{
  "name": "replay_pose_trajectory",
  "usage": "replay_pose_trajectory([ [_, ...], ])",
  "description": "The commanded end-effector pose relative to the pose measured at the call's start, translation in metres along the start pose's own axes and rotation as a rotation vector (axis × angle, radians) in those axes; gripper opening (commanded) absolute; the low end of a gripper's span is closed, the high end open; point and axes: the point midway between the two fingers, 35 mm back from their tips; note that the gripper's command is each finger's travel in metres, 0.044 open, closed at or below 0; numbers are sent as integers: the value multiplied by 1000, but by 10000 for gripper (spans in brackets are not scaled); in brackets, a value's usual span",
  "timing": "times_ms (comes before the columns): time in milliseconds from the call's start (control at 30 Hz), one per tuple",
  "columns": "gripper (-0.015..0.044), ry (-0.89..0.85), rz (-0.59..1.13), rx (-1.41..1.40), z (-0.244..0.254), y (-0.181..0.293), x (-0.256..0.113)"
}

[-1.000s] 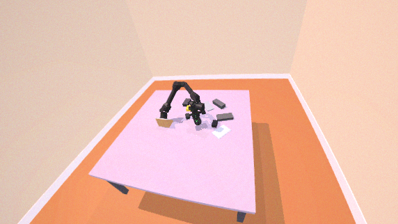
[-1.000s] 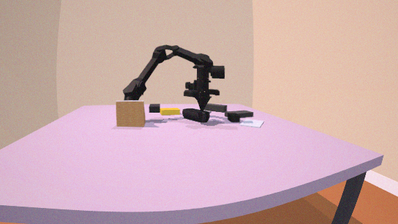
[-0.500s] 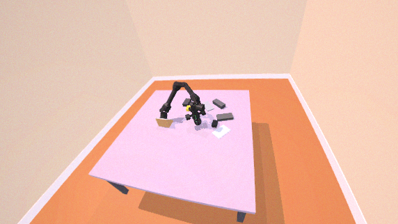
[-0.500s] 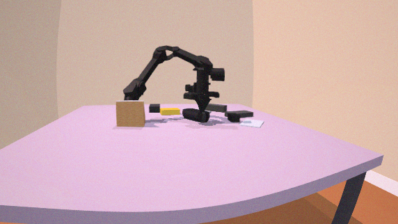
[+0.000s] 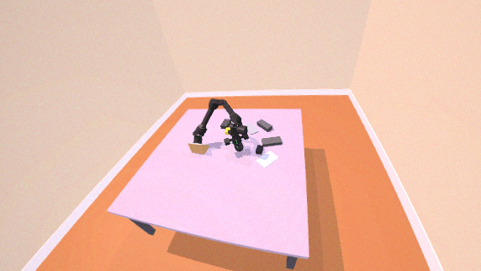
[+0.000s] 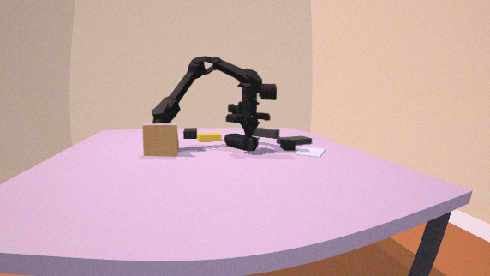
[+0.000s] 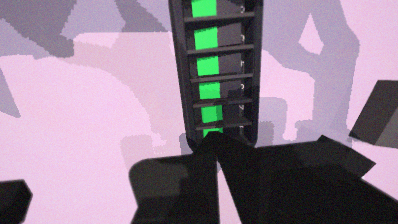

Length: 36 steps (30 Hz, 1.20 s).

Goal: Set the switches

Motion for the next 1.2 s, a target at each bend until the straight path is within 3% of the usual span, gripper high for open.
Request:
replay_pose_trajectory([
  [0,0,-3,-5,4,1,-1,2],
  [1167,0,3,-3,6,0,0,0],
])
Point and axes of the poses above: the point midway between the two fingers, 35 mm back from their tips, its own x axis out along the fingers, its own z axis across the jaws, y = z × x, and after that the axes turned 11 degrees about x, right-handed
